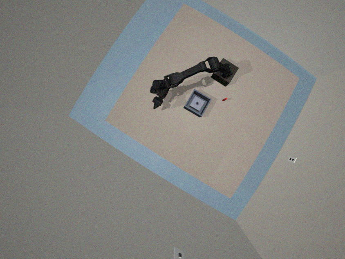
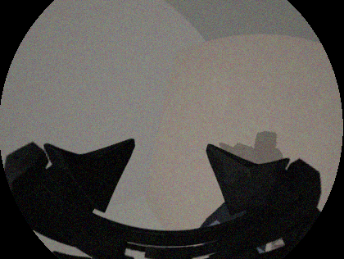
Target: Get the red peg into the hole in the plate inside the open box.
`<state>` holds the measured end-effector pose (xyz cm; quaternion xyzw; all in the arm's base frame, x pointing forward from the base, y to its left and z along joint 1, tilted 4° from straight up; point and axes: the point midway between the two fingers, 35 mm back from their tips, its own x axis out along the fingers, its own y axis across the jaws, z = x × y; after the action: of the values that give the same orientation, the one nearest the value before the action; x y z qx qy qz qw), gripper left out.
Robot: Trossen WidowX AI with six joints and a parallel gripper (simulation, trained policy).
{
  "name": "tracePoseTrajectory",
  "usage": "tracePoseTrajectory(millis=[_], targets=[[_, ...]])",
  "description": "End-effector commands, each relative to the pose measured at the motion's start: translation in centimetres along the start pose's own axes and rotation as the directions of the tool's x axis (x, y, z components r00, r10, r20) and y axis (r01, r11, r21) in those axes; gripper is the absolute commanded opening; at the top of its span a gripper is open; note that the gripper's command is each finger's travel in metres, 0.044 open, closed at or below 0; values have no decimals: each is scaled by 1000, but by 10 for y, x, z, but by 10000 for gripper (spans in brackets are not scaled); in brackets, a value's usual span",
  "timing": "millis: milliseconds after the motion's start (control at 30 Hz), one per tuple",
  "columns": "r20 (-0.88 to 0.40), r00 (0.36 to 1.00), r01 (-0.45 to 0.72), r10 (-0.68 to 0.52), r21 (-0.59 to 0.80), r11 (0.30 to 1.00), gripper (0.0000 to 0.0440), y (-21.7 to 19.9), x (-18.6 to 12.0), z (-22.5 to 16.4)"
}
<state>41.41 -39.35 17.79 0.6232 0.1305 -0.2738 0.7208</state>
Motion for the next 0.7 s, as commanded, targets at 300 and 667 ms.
tracePoseTrajectory(millis=[300,667], targets=[[-189,964,177,-187,-66,982,440,50,-22,-177],[-289,869,354,-401,-202,913,440,36,-80,-312]])
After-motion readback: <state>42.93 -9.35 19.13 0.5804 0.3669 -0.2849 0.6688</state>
